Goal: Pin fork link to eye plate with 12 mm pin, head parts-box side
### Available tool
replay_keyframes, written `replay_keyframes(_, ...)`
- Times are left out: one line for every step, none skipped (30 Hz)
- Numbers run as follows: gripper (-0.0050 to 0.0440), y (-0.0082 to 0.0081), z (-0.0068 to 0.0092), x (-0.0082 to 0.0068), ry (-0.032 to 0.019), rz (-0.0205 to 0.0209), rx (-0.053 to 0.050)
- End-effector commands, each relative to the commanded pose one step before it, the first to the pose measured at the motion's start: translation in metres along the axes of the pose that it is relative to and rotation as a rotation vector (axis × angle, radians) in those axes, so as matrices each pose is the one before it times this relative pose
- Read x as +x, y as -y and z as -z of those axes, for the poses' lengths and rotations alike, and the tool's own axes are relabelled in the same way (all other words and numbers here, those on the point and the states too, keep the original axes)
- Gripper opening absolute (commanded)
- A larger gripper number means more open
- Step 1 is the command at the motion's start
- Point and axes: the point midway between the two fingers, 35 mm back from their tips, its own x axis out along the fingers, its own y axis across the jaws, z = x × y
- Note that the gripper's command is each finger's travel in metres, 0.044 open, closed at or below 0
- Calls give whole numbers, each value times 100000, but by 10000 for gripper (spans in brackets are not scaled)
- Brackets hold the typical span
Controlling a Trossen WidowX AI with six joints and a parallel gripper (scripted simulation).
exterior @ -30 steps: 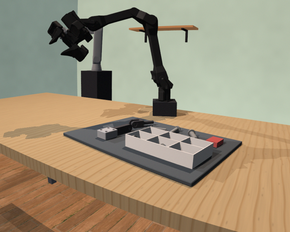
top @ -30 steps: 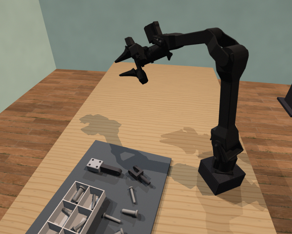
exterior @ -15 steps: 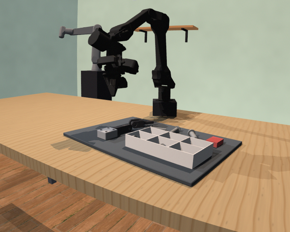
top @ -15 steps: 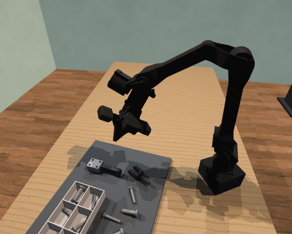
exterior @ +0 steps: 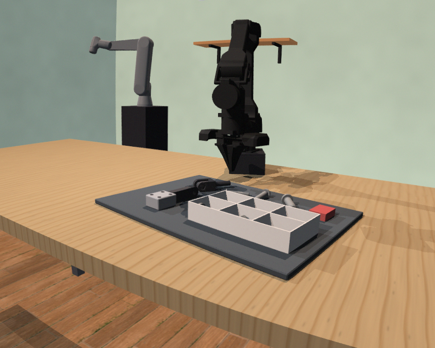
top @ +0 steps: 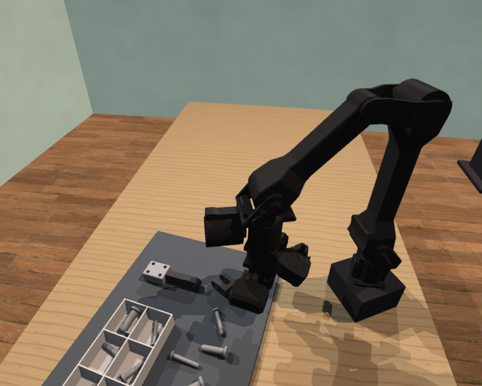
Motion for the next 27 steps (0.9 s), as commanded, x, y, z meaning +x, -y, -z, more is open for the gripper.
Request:
replay_keyframes(0,-171,-297,126,748,-2944,-5122)
replay_keyframes(0,0,0,0,0,0,0)
replay_keyframes(0,0,0,0,0,0,0)
replay_keyframes(0,35,59,-45,76,55,18)
replay_keyframes(0,48,55,-63,77,55,18)
replay_keyframes(0,13,-5,-17,0,0,0)
replay_keyframes(0,13,-5,-17,0,0,0)
replay_keyframes(0,13,-5,-17,0,0,0)
replay_keyframes(0,13,-5,-17,0,0,0)
replay_keyframes(24,-21,-35,32,-116,449,788)
replay_keyframes(48,0,0,0,0,0,0)
replay_keyframes(72,0,0,0,0,0,0)
replay_keyframes(72,0,0,0,0,0,0)
replay_keyframes(72,0,0,0,0,0,0)
replay_keyframes(96,0,0,0,0,0,0)
replay_keyframes(120,0,0,0,0,0,0)
replay_keyframes(144,0,0,0,0,0,0)
replay_keyframes(168,0,0,0,0,0,0)
replay_keyframes(192,0,0,0,0,0,0)
replay_keyframes(216,0,0,0,0,0,0)
replay_keyframes(240,0,0,0,0,0,0)
replay_keyframes(264,0,0,0,0,0,0)
replay_keyframes(288,0,0,0,0,0,0)
replay_keyframes(290,0,0,0,0,0,0)
replay_keyframes(290,0,0,0,0,0,0)
replay_keyframes(290,0,0,0,0,0,0)
replay_keyframes(290,-12,242,-15,1,-14,1494)
